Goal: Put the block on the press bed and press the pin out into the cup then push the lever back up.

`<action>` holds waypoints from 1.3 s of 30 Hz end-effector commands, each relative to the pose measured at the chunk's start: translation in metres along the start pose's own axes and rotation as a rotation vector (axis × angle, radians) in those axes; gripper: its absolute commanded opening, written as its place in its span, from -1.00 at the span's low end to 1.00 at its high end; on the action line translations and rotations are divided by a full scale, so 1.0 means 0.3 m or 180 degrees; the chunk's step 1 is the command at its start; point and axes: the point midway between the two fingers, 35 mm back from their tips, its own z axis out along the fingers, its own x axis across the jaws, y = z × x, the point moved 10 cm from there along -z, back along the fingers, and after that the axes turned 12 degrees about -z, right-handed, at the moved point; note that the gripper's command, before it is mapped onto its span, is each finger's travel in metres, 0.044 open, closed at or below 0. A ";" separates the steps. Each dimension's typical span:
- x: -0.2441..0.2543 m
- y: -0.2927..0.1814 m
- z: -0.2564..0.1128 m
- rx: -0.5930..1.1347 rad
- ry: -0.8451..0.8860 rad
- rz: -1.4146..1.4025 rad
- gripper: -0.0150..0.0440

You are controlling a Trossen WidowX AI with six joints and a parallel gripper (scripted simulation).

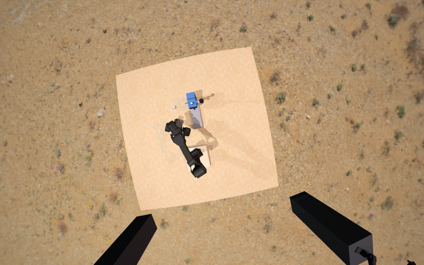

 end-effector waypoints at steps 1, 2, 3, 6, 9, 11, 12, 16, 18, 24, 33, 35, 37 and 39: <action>-0.006 -0.115 0.049 0.0953 -0.0871 0.0632 1.00; -0.005 -0.112 0.053 0.0962 -0.0888 0.0631 1.00; -0.002 -0.107 0.060 0.0977 -0.0916 0.0629 1.00; -0.002 -0.105 0.063 0.0982 -0.0926 0.0628 1.00; -0.002 -0.105 0.063 0.0982 -0.0926 0.0628 1.00; -0.002 -0.105 0.063 0.0982 -0.0926 0.0628 1.00; -0.002 -0.105 0.063 0.0982 -0.0926 0.0628 1.00; -0.010 -0.113 0.095 0.0982 -0.0926 0.0628 1.00; -0.014 -0.117 0.109 0.0982 -0.0926 0.0628 1.00; -0.017 -0.121 0.122 0.0982 -0.0926 0.0628 1.00; -0.027 -0.135 0.167 0.0982 -0.0926 0.0628 1.00; -0.030 -0.138 0.176 0.0982 -0.0926 0.0628 1.00; -0.032 -0.142 0.186 0.0982 -0.0926 0.0628 1.00; -0.035 -0.145 0.196 0.0982 -0.0926 0.0628 1.00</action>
